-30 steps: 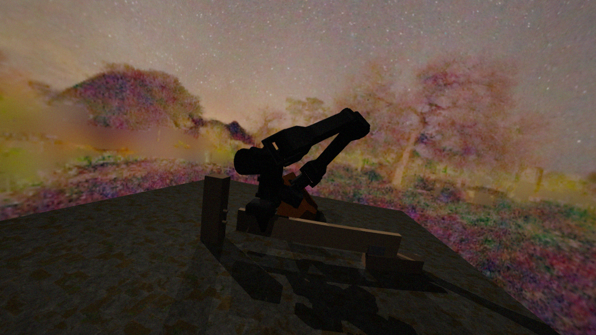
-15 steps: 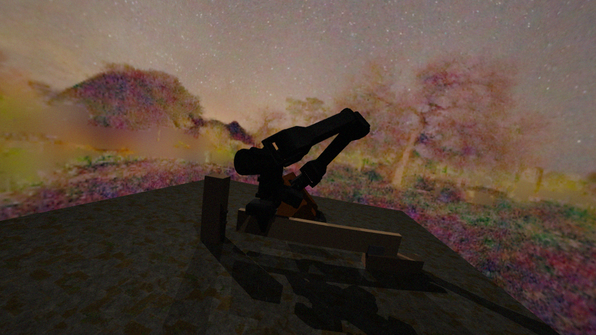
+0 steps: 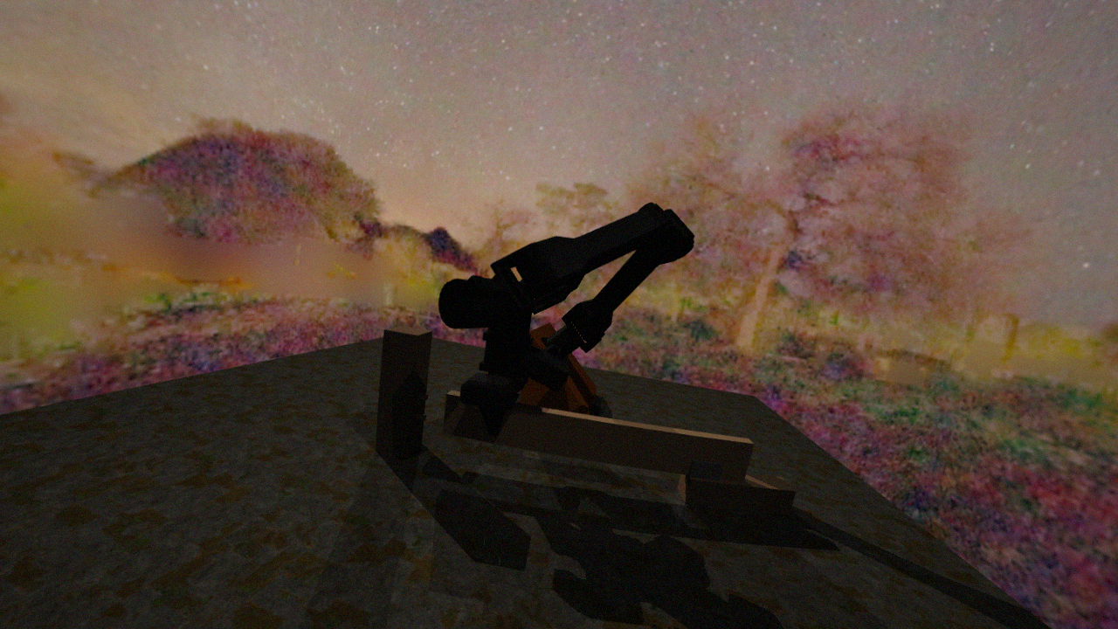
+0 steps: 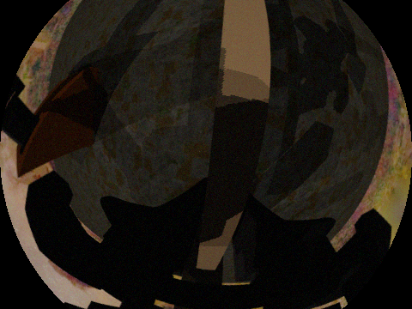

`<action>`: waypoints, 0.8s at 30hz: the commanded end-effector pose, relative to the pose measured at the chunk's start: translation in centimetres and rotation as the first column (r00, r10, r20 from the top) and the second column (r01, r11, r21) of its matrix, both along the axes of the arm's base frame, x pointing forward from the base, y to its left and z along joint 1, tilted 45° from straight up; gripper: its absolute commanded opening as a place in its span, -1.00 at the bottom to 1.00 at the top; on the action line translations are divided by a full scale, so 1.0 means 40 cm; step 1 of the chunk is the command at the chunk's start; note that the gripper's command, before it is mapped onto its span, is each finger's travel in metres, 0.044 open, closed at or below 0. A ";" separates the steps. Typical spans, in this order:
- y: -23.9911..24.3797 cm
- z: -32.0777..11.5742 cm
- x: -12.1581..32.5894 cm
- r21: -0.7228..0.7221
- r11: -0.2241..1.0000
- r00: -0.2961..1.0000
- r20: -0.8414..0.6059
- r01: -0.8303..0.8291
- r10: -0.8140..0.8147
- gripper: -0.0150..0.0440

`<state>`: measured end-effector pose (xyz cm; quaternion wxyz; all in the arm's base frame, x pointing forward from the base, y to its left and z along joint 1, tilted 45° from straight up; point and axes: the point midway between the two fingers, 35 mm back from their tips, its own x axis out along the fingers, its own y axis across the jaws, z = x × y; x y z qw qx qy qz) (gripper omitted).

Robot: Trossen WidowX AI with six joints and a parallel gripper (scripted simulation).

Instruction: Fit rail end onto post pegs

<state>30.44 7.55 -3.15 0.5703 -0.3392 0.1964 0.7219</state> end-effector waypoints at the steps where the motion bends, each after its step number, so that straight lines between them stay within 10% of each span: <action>1: -0.003 0.000 0.003 0.000 1.000 1.000 0.002 0.001 -0.001 -0.49; 24: -0.016 -0.011 0.008 0.000 1.000 1.000 0.002 0.001 -0.001 -0.49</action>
